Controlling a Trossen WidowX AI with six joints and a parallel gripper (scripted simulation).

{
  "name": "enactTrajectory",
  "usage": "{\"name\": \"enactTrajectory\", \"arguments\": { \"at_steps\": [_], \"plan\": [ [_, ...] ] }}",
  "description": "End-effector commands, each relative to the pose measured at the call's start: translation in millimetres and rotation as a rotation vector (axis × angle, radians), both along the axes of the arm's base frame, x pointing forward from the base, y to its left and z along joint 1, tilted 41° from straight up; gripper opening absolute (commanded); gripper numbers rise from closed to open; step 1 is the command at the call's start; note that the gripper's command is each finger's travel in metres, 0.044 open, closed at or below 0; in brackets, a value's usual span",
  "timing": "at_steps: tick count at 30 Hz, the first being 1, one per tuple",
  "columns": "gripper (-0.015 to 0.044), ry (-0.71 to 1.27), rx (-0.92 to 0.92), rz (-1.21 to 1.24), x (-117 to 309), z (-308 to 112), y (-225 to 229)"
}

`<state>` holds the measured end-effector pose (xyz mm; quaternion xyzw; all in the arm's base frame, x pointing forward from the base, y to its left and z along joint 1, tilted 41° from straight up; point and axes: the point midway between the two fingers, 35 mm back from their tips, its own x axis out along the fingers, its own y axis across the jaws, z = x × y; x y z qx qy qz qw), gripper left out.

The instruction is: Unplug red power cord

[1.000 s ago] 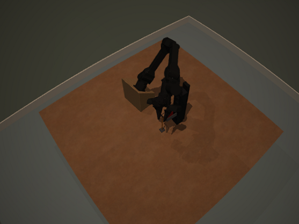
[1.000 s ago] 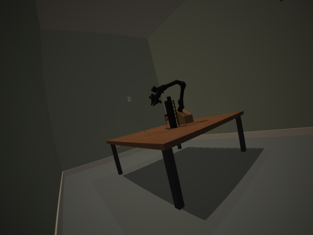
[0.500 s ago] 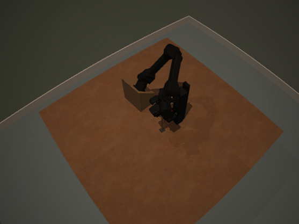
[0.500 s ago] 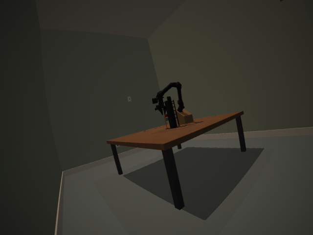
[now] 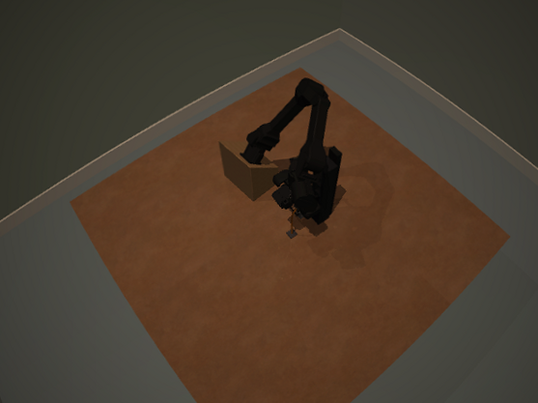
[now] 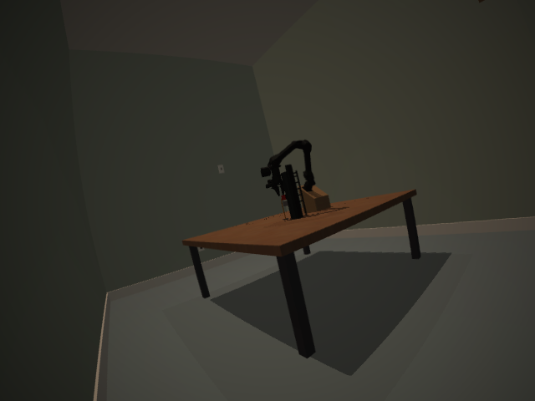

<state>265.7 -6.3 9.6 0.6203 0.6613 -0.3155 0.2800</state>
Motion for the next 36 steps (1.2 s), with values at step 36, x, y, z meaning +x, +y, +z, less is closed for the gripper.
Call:
{"name": "enactTrajectory", "arguments": {
  "at_steps": [36],
  "plan": [
    [0.0022, -0.005, 0.001, 0.001, -0.6, 11.3, 26.3]
  ]
}}
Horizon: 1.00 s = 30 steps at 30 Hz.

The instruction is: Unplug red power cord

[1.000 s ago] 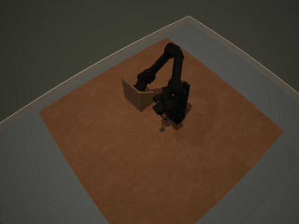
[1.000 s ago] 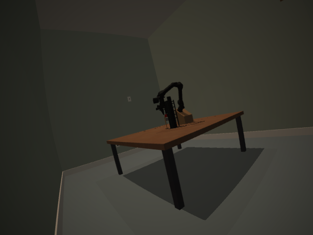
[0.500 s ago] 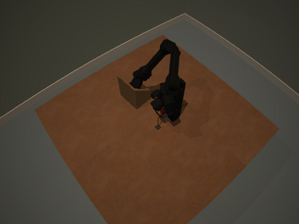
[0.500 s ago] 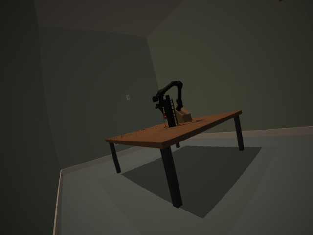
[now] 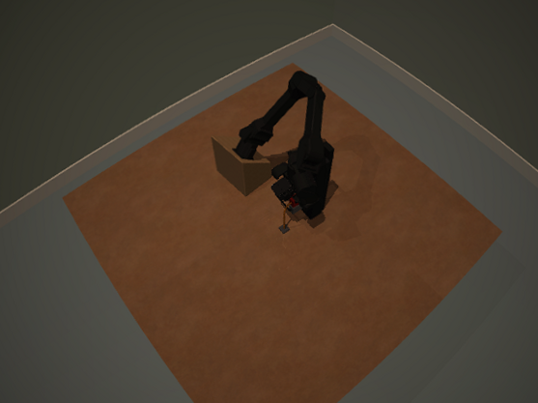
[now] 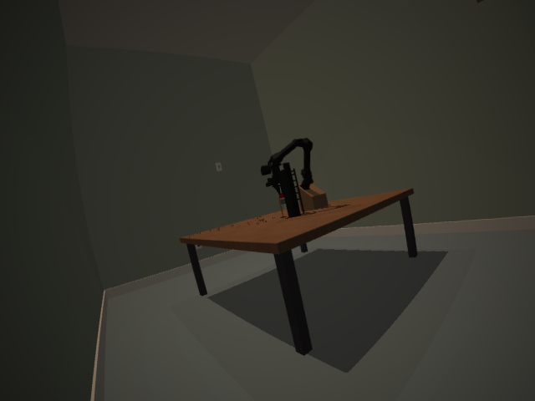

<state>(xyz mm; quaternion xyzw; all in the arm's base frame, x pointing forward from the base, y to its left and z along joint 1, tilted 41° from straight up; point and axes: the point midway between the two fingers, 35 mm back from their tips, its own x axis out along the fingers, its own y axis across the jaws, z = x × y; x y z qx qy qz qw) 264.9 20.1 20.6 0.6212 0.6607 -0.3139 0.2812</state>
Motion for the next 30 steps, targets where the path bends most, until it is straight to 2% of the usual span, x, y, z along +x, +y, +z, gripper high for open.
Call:
{"name": "enactTrajectory", "arguments": {
  "at_steps": [1, 4, 30],
  "plan": [
    [0.0015, -0.001, 0.000, 0.001, 0.1, 0.2, -0.1],
    [0.0000, -0.001, 0.000, 0.001, 0.1, 0.1, -0.3],
    [0.0000, 0.000, -0.005, -0.003, 1.3, -23.8, -32.4]
  ]
}}
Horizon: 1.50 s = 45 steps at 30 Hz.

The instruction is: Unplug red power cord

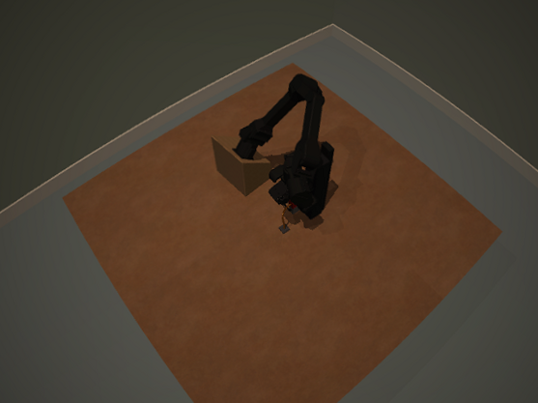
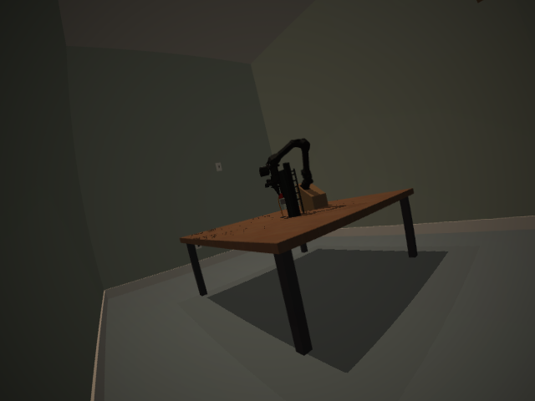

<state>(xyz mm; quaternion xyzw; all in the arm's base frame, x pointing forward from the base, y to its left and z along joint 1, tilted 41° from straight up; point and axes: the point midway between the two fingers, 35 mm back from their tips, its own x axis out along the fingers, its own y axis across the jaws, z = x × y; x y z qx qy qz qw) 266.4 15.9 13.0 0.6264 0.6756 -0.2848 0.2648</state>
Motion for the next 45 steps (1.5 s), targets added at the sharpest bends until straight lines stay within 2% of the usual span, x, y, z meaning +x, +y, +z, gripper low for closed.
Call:
{"name": "enactTrajectory", "arguments": {
  "at_steps": [1, 6, 19, 23, 28, 45],
  "plan": [
    [0.0000, 0.009, -0.076, -0.020, -0.3, -17.0, -29.7],
    [0.0000, 0.010, -0.076, -0.021, -1.4, -21.2, -36.8],
    [0.0341, 0.011, -0.070, -0.022, -2.7, -18.5, -28.3],
    [0.0440, 0.011, -0.073, -0.022, -1.2, -29.5, -49.3],
    [0.0440, 0.011, -0.073, -0.022, -3.3, -48.0, -82.5],
    [0.0440, 0.011, -0.073, -0.022, -3.3, -48.0, -82.5]
  ]
}}
